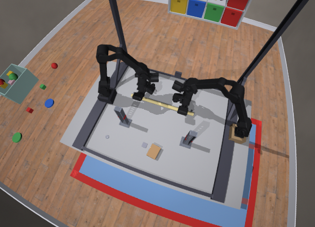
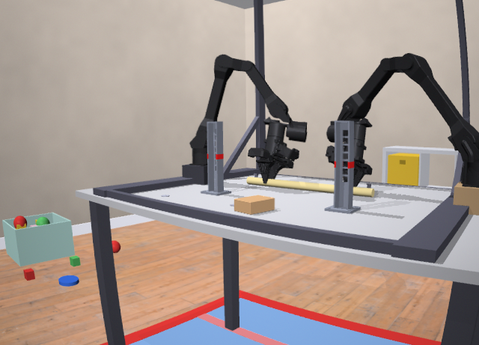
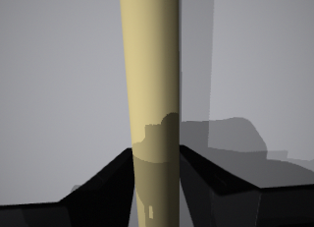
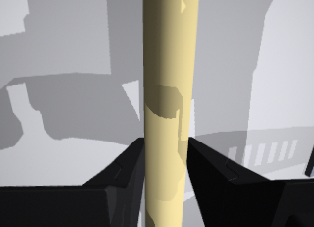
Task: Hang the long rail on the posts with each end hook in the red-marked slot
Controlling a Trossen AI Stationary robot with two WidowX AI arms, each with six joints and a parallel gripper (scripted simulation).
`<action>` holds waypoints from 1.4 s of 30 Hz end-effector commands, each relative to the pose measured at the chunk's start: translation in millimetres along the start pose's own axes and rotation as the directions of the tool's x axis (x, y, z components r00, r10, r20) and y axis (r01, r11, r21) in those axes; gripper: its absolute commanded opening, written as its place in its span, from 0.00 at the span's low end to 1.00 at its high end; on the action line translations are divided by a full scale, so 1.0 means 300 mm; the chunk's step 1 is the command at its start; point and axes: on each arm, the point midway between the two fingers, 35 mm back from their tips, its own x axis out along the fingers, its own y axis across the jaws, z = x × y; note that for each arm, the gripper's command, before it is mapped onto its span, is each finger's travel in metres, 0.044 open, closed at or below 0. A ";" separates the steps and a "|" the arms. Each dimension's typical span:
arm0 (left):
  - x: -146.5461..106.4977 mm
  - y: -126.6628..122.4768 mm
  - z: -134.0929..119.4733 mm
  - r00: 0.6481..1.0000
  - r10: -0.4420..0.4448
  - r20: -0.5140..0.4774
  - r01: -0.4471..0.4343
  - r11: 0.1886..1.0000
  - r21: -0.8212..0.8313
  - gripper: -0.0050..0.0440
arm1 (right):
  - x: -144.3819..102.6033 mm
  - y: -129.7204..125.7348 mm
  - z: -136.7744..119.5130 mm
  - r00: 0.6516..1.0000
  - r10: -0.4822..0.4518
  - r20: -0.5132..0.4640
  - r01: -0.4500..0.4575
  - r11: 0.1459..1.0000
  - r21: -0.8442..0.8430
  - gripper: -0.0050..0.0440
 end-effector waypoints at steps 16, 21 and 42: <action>-0.062 0.014 0.015 1.000 -0.004 0.027 0.004 1.000 -0.008 0.09 | -0.041 -0.010 0.008 1.000 0.007 0.013 -0.007 1.000 0.003 0.00; -0.066 0.015 0.014 1.000 -0.004 0.027 0.004 1.000 -0.008 0.03 | -0.046 -0.012 0.008 1.000 0.007 0.013 -0.007 1.000 0.003 0.00; -0.237 0.063 0.010 1.000 -0.004 0.027 0.005 1.000 -0.008 0.00 | -0.206 -0.060 0.007 1.000 0.007 0.014 -0.007 1.000 0.003 0.00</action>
